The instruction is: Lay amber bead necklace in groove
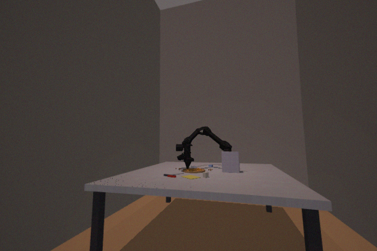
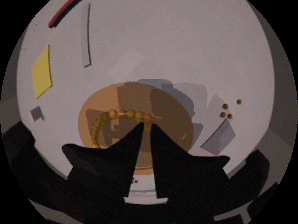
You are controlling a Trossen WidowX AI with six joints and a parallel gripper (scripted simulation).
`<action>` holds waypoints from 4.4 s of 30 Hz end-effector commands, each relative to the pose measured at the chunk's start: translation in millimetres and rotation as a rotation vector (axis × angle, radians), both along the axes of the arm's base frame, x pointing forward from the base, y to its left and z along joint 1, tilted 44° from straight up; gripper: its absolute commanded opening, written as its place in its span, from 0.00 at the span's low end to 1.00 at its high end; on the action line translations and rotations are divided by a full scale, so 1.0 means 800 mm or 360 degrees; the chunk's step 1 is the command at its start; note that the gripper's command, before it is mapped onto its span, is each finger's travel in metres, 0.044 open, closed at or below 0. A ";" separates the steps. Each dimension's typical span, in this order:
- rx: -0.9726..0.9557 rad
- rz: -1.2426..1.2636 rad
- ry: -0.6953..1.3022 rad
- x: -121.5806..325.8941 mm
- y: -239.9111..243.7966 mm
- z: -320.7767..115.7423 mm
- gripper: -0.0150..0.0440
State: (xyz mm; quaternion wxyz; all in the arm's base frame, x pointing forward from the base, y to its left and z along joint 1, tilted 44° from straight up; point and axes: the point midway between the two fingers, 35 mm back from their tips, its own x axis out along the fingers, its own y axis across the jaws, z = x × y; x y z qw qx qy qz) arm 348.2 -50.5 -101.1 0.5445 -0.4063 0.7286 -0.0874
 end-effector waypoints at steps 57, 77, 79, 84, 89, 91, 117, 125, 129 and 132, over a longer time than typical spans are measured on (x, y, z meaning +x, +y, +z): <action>-0.0007 -0.0001 -0.0004 0.011 -0.007 0.005 1.00; -0.0016 -0.0110 -0.0129 0.002 0.016 0.026 0.46; -0.0016 -0.0111 -0.0129 0.002 0.014 0.025 0.46; -0.0017 -0.0113 -0.0126 0.000 0.008 0.019 0.46; -0.0017 -0.0116 -0.0123 -0.002 0.001 0.011 0.46; -0.0018 -0.0117 -0.0122 -0.002 -0.002 0.008 0.46; -0.0012 -0.0126 -0.0127 -0.003 -0.010 0.000 0.25; -0.0012 -0.0126 -0.0127 -0.003 -0.010 0.000 0.25; -0.0012 -0.0126 -0.0127 -0.003 -0.010 0.000 0.25; -0.0012 -0.0126 -0.0127 -0.003 -0.010 0.000 0.25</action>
